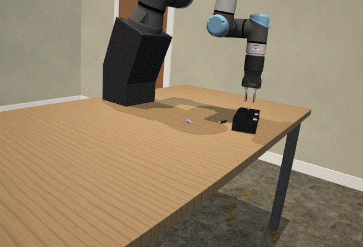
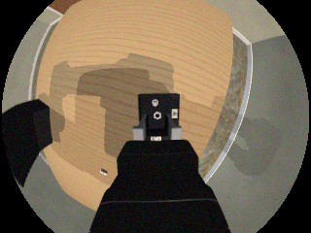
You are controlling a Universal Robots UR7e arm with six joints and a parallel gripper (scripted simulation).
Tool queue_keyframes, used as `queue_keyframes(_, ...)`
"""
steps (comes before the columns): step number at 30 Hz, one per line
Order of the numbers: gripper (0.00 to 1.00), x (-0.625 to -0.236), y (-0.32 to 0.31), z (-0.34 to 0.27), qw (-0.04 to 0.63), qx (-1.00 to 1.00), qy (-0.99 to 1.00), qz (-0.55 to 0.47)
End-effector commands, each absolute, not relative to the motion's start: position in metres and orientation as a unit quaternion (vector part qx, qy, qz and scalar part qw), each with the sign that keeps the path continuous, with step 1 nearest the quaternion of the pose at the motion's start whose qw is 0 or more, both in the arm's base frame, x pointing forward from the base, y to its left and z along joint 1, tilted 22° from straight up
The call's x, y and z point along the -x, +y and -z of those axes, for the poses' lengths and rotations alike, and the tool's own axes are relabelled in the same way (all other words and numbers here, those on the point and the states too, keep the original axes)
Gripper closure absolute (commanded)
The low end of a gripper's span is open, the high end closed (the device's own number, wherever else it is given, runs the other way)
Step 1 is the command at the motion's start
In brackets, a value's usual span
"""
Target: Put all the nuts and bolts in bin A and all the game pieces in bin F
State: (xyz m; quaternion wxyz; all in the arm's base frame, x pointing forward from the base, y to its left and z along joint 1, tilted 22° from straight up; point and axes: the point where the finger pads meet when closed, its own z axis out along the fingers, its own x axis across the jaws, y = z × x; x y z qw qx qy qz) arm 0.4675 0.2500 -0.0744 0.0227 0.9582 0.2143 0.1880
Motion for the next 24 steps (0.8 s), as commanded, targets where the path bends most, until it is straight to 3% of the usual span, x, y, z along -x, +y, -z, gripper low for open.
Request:
queue_keyframes(1, 0.38, -0.4666, 0.2502, 0.0746, 0.023, -0.958, 0.214, -0.187)
queue_keyframes(24, 0.38, -0.4631, 0.2505, 0.0763, 0.023, -0.959, 0.215, -0.186)
